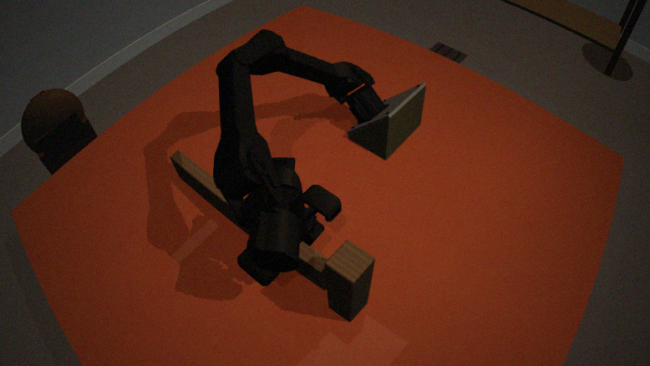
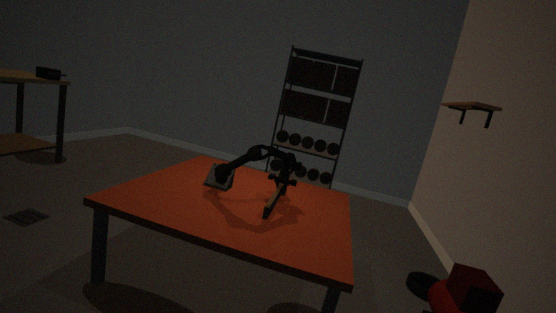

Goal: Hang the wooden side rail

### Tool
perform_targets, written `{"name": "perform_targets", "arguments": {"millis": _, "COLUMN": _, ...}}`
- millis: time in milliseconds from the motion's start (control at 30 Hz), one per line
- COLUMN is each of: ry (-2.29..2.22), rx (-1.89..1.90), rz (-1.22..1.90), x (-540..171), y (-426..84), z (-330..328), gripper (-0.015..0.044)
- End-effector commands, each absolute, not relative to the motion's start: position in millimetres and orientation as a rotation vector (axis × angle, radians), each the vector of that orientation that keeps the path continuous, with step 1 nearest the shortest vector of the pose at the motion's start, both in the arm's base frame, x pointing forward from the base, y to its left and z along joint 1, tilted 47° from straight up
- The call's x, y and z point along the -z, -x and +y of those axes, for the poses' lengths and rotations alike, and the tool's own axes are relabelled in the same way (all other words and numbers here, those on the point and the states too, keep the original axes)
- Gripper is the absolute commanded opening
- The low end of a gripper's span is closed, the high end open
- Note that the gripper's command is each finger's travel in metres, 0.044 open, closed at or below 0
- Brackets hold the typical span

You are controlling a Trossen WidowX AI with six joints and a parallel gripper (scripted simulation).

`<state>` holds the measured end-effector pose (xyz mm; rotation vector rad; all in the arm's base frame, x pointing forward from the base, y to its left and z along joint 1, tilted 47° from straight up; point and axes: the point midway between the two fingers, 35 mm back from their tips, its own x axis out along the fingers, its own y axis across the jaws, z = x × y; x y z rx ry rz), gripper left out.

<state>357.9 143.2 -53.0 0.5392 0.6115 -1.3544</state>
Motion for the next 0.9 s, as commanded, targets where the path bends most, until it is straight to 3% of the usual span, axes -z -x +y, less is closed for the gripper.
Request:
{"name": "perform_targets", "arguments": {"millis": 0, "ry": -0.545, "rx": 1.345, "rz": 0.614, "x": 53.0, "y": -357.4, "z": 148.3, "gripper": 0.0}}
{"name": "perform_targets", "arguments": {"millis": 867, "ry": -0.545, "rx": 1.345, "rz": 0.614, "x": 54.9, "y": -356.4, "z": 150.0, "gripper": 0.0}}
